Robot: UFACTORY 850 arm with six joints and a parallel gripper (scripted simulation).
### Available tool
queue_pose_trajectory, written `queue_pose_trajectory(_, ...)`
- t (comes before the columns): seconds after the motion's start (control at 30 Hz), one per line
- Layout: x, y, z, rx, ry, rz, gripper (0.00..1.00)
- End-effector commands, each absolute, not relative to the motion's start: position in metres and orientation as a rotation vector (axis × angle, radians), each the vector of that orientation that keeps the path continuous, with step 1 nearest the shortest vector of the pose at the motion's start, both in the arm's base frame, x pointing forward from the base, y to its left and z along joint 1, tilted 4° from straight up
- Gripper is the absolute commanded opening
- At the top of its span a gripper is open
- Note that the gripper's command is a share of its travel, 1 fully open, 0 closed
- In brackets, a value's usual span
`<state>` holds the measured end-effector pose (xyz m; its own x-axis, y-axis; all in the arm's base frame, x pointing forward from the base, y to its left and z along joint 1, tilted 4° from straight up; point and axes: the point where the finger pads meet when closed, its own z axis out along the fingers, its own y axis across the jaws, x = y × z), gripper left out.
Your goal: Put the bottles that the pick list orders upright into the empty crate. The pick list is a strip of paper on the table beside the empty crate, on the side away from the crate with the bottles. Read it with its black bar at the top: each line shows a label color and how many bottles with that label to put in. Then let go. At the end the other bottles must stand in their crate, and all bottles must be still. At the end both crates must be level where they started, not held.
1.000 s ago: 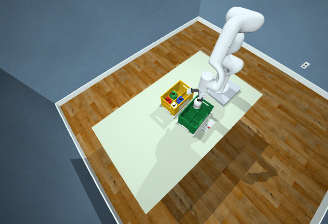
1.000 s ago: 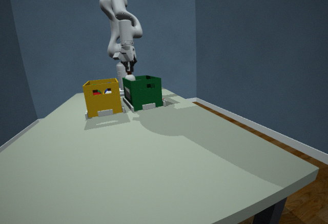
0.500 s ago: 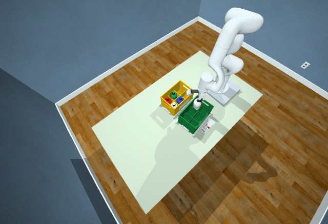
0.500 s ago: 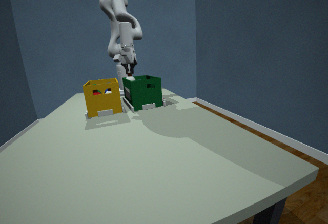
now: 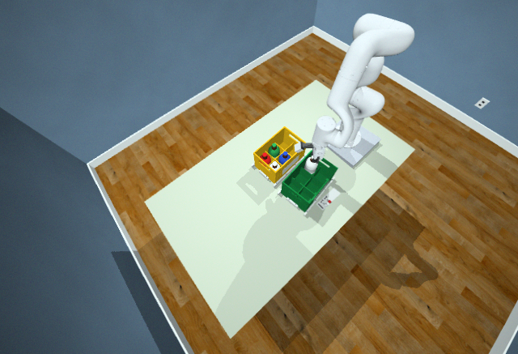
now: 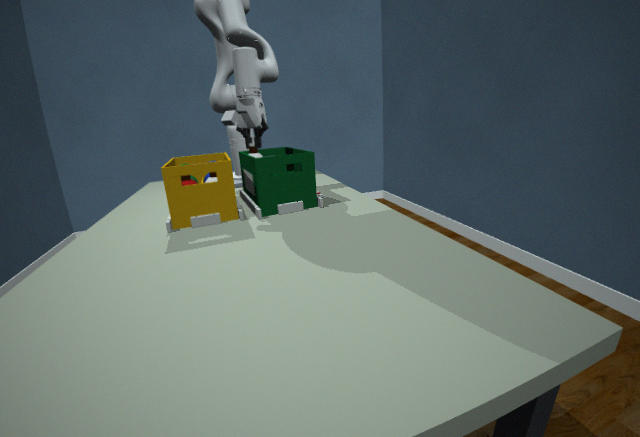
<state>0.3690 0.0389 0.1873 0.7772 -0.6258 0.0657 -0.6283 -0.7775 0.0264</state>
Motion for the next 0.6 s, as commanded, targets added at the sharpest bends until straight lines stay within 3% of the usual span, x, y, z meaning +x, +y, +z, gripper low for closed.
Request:
queue_pose_trajectory(0.0,0.370,0.039,0.186,2.918,-1.030,0.085,0.00)
queue_pose_trajectory(0.57,0.371,0.038,0.171,2.918,-1.030,0.085,0.00)
